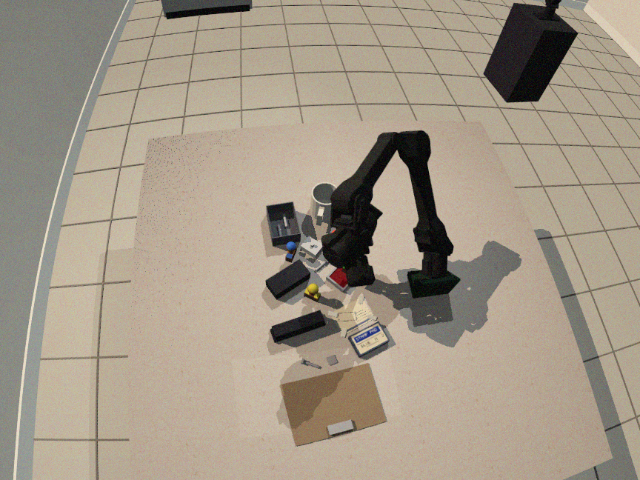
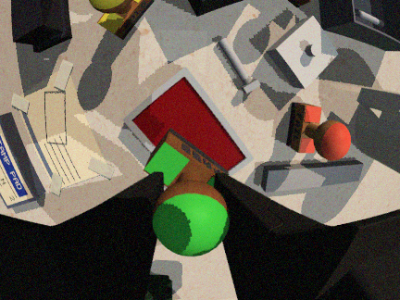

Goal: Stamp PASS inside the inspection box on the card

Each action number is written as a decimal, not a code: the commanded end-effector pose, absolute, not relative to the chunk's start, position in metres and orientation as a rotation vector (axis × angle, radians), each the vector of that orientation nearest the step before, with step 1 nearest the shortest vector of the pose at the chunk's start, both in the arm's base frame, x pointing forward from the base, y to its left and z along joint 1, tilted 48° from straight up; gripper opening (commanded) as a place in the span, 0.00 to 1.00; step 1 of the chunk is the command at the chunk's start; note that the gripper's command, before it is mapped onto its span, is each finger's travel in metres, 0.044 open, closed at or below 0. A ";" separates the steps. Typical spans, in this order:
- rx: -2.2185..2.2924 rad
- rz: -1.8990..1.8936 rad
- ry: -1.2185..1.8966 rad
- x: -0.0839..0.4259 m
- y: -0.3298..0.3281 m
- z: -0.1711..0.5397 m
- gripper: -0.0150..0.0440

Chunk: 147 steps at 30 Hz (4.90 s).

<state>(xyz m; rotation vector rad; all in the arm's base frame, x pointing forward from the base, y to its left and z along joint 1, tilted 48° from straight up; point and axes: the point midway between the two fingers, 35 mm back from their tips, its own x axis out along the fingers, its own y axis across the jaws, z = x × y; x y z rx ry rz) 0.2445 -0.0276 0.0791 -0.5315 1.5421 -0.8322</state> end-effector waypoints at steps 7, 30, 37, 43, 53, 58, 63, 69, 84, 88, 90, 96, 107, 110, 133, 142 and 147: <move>-0.523 -0.825 1.540 0.244 -0.034 0.077 0.25; -0.507 -0.814 1.550 0.242 -0.046 0.068 0.25; -0.503 -0.810 1.552 0.241 -0.050 0.065 0.25; -0.499 -0.808 1.554 0.240 -0.053 0.063 0.25; -0.493 -0.804 1.557 0.239 -0.058 0.059 0.25; -0.490 -0.802 1.558 0.238 -0.061 0.057 0.25; -0.487 -0.800 1.559 0.238 -0.063 0.056 0.25; -0.489 -0.799 1.560 0.237 -0.064 0.055 0.25; -0.489 -0.799 1.560 0.237 -0.066 0.053 0.25; -0.489 -0.799 1.560 0.237 -0.066 0.053 0.25; -0.489 -0.799 1.560 0.237 -0.066 0.053 0.25; -0.489 -0.799 1.560 0.237 -0.066 0.053 0.25; -0.489 -0.799 1.560 0.237 -0.067 0.052 0.25; -0.489 -0.799 1.560 0.237 -0.067 0.052 0.25; -0.489 -0.799 1.560 0.237 -0.067 0.052 0.25; -0.489 -0.799 1.560 0.237 -0.067 0.052 0.25; -0.489 -0.799 1.560 0.237 -0.067 0.053 0.25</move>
